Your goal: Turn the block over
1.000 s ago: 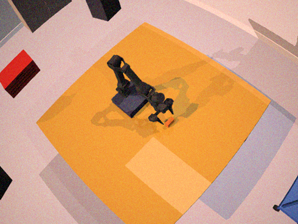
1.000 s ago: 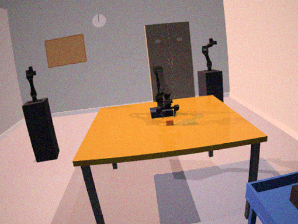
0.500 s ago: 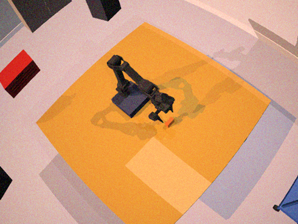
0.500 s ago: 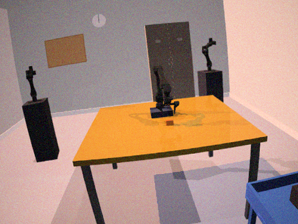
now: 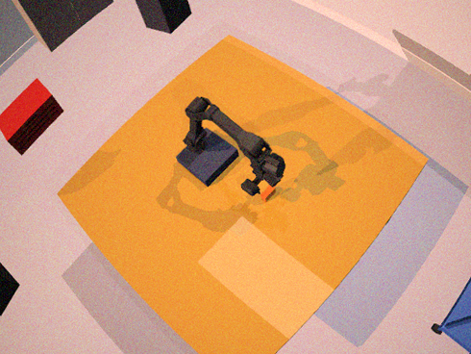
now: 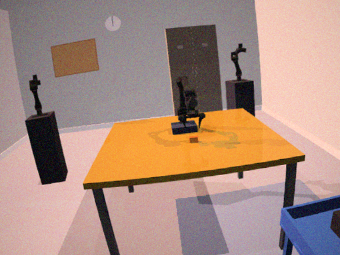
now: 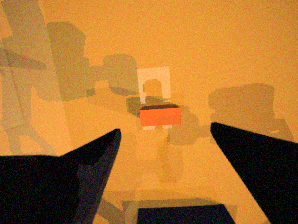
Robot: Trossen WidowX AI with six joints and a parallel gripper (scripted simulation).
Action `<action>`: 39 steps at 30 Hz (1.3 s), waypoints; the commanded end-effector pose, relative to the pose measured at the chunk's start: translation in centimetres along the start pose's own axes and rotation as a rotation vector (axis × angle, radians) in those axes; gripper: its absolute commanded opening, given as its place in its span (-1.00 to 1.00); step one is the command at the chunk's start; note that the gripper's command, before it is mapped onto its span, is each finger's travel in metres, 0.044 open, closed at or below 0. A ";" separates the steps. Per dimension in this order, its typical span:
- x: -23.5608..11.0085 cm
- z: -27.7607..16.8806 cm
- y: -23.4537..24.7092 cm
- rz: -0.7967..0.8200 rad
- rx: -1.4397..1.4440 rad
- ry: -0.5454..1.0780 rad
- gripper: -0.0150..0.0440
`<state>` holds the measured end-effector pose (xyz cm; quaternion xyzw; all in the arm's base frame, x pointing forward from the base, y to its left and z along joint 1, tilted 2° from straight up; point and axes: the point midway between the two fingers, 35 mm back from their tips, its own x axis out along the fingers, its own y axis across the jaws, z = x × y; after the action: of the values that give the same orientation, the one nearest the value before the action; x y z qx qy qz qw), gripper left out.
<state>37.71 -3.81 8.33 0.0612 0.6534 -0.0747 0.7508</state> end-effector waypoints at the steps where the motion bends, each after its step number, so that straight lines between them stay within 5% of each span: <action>1: -0.8 0.3 -0.1 0.010 0.000 0.135 1.00; 39: 5.9 -0.6 0.0 0.010 0.000 0.135 1.00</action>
<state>38.12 -4.04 3.42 0.0689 0.6985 -0.0697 0.7089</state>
